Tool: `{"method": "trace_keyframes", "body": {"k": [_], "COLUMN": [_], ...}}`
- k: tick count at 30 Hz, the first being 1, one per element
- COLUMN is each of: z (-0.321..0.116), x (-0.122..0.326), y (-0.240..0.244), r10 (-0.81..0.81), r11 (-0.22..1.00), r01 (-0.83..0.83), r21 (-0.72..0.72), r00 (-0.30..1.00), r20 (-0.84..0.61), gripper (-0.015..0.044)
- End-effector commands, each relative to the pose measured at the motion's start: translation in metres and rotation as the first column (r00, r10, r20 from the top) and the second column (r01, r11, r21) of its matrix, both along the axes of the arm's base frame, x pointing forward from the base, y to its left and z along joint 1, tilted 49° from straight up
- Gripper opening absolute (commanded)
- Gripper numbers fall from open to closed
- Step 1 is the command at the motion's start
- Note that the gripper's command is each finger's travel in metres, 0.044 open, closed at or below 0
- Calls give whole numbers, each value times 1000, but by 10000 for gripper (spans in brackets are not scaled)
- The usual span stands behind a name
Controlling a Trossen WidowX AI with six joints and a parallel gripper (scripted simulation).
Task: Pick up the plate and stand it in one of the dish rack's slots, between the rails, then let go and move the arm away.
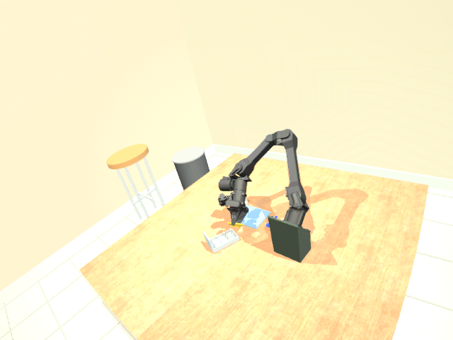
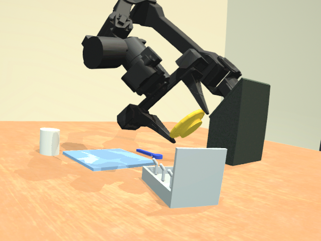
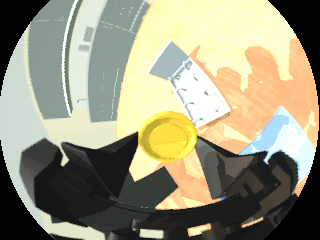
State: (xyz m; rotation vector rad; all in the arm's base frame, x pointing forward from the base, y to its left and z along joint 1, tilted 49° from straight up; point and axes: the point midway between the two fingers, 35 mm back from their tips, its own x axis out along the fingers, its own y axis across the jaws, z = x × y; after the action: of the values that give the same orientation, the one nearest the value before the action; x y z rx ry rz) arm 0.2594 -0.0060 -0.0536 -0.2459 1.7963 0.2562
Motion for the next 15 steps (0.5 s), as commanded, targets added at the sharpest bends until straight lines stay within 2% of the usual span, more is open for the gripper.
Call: {"method": "trace_keyframes", "body": {"k": [1, 15], "z": [-3, -10], "x": [1, 3], "y": [-3, -14], "r10": [72, 268], "r11": [993, 902], "r01": [-76, -333], "r21": [93, 275], "r00": [996, 931], "r20": [42, 247], "gripper": [0, 0]}}
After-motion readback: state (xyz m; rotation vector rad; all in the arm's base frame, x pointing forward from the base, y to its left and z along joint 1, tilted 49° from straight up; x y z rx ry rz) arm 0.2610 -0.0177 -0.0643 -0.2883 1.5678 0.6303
